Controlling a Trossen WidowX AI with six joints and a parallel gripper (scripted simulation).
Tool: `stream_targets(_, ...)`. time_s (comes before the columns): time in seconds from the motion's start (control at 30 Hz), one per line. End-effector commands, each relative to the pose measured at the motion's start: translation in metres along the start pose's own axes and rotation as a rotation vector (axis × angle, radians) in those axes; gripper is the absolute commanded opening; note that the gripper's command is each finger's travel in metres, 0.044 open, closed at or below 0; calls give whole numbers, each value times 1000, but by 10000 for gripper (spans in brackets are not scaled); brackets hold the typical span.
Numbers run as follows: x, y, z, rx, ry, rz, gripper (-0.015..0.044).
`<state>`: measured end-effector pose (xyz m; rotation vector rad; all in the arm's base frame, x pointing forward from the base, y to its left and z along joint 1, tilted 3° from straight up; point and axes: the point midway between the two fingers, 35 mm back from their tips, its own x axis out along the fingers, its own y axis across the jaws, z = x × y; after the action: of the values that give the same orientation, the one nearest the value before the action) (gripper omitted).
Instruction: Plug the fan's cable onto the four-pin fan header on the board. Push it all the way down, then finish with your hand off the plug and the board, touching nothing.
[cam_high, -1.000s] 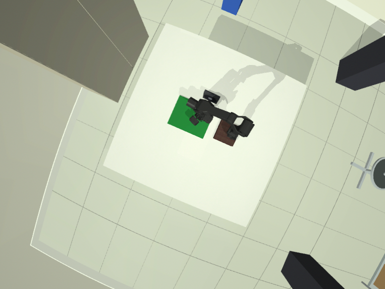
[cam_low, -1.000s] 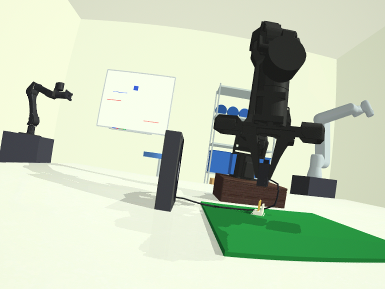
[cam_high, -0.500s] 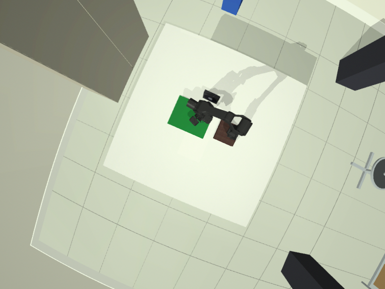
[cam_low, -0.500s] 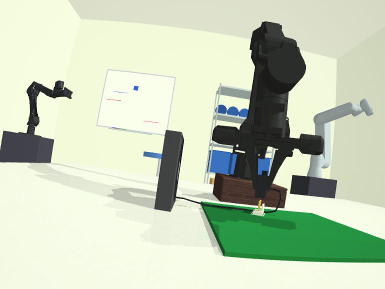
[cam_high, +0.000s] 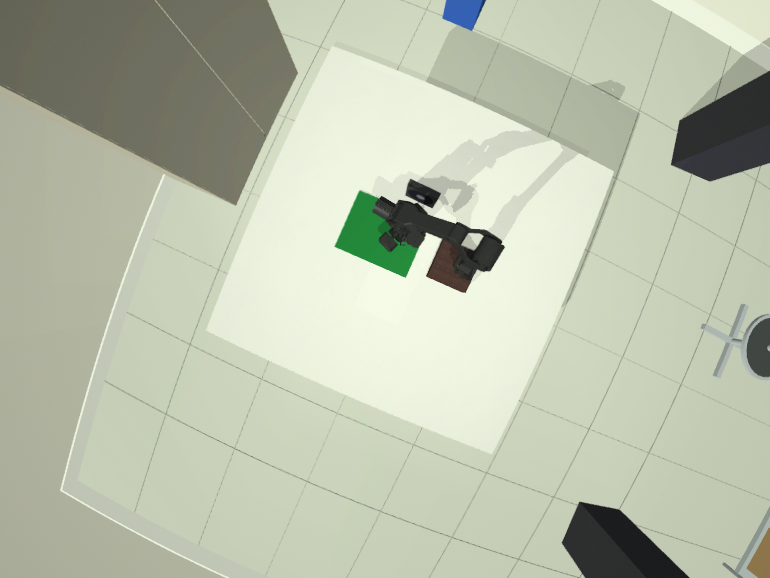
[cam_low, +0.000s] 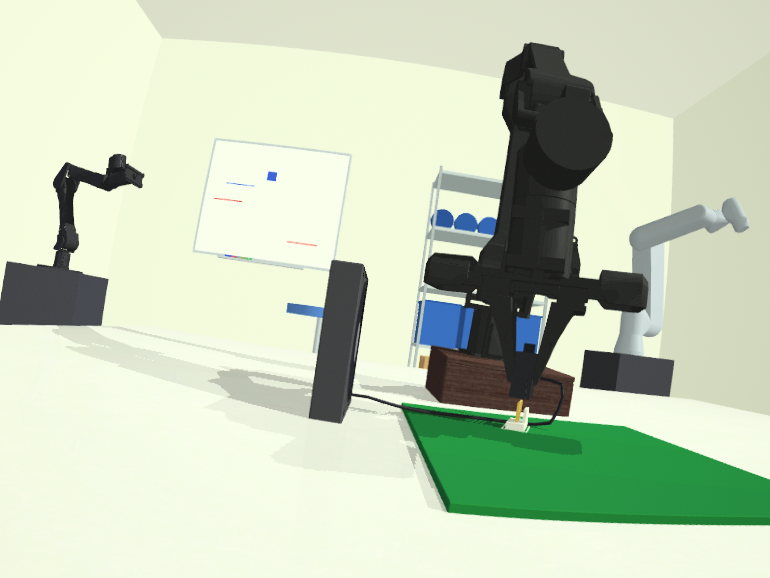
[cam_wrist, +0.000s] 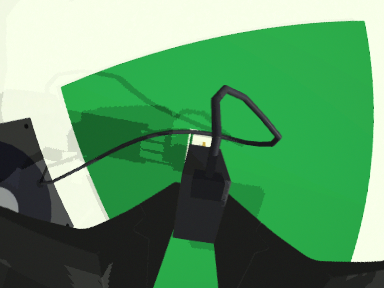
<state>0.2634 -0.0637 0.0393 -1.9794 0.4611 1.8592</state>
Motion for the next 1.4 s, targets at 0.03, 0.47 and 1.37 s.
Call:
stream_targets(0.03,0,-1,-1,7,1,-5,0)
stream_targets(0.47,3,-1,0,10,1,-5,0)
stream_targets(1.37,9,-1,0,9,1,-5,0)
